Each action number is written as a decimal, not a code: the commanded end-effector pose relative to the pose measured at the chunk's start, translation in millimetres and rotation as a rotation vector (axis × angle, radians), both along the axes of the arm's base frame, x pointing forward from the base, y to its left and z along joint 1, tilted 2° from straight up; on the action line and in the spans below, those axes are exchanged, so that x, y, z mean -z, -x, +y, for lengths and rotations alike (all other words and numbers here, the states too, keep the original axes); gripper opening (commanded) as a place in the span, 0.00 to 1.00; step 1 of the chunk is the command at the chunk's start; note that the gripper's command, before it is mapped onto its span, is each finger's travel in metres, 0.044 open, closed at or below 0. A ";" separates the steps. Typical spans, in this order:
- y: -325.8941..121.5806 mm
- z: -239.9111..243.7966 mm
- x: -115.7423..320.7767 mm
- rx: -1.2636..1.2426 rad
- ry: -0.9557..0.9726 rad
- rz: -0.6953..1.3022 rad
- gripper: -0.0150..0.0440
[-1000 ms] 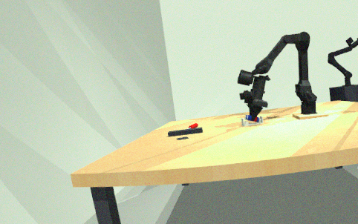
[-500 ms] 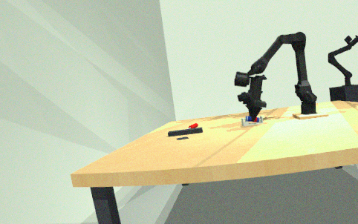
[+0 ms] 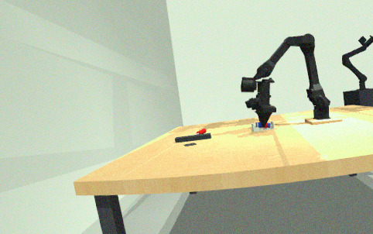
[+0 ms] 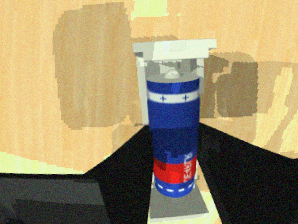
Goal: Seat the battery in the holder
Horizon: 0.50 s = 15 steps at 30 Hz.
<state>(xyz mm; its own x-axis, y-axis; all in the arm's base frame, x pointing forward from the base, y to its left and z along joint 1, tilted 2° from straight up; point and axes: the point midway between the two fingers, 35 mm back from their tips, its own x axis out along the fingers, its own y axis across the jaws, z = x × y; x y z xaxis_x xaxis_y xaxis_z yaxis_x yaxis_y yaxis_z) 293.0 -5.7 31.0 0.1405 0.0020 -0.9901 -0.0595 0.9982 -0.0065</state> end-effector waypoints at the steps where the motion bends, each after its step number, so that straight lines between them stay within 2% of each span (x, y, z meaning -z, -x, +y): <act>1: 2.9 -0.9 2.8 0.001 0.008 0.040 0.40; 15: 0.5 -0.7 4.2 -0.002 0.009 0.122 0.40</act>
<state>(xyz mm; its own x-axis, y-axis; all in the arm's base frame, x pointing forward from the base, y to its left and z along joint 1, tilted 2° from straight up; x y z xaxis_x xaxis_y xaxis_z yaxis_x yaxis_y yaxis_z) 295.4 -5.5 28.8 0.0518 0.0005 -0.9987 -0.0623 0.9981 -0.0028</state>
